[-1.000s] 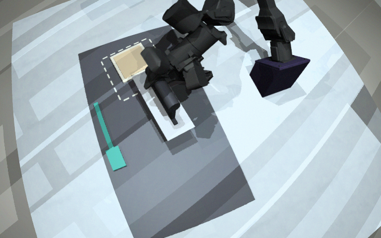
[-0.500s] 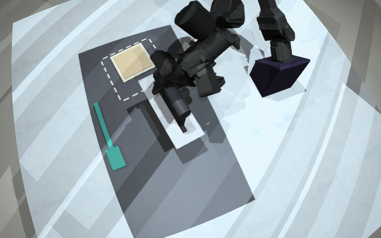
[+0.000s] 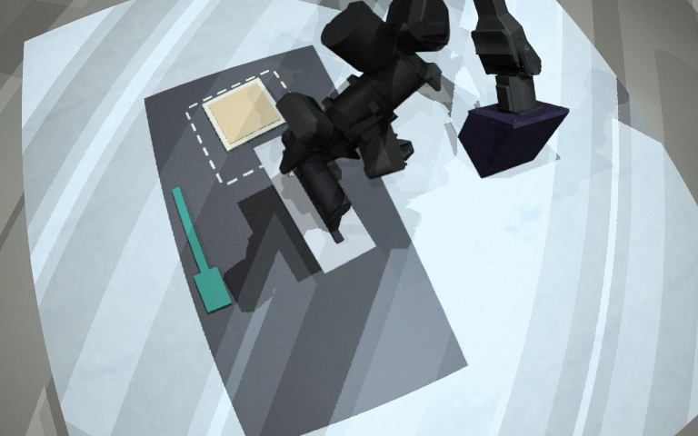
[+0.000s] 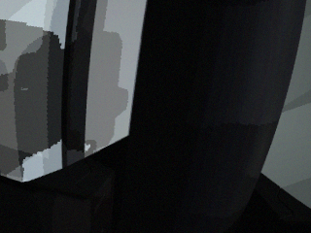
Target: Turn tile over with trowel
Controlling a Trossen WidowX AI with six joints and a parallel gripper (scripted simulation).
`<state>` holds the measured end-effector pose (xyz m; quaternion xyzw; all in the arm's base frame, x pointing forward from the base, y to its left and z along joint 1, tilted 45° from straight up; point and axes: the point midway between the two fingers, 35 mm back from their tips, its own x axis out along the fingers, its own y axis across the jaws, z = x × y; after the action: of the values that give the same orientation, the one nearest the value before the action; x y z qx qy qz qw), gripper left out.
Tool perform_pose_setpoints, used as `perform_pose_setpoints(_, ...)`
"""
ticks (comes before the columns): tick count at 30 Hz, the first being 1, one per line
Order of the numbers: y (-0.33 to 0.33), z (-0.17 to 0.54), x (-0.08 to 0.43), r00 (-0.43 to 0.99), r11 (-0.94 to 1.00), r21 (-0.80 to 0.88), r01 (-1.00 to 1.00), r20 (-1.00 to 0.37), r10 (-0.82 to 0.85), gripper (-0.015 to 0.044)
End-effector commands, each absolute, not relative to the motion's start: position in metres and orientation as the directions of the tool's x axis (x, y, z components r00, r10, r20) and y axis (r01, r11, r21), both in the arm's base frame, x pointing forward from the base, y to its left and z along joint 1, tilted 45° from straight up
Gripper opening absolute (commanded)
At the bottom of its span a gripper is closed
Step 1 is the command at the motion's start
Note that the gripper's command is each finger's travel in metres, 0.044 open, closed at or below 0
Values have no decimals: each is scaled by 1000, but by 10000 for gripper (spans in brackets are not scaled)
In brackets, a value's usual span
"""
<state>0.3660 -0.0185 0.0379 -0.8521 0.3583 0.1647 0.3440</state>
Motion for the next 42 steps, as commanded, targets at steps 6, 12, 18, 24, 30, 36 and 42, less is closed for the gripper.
perform_pose_setpoints(6, -16, 39, 367, 693, -504, -477, -720, -526, -493, 0)
perform_pose_setpoints(12, -16, 39, 367, 693, -504, -477, -720, -526, -493, 0)
perform_pose_setpoints(18, -21, 42, 373, 690, -501, -475, -723, -530, -493, 0)
perform_pose_setpoints(24, -43, 56, 394, 678, -488, -472, -734, -548, -490, 0)
perform_pose_setpoints(30, -72, 72, 409, 664, -470, -470, -748, -560, -496, 0)
perform_pose_setpoints(36, -104, 89, 420, 652, -453, -470, -758, -568, -502, 0)
perform_pose_setpoints(42, -133, 110, 431, 652, -443, -478, -758, -570, -500, 0)
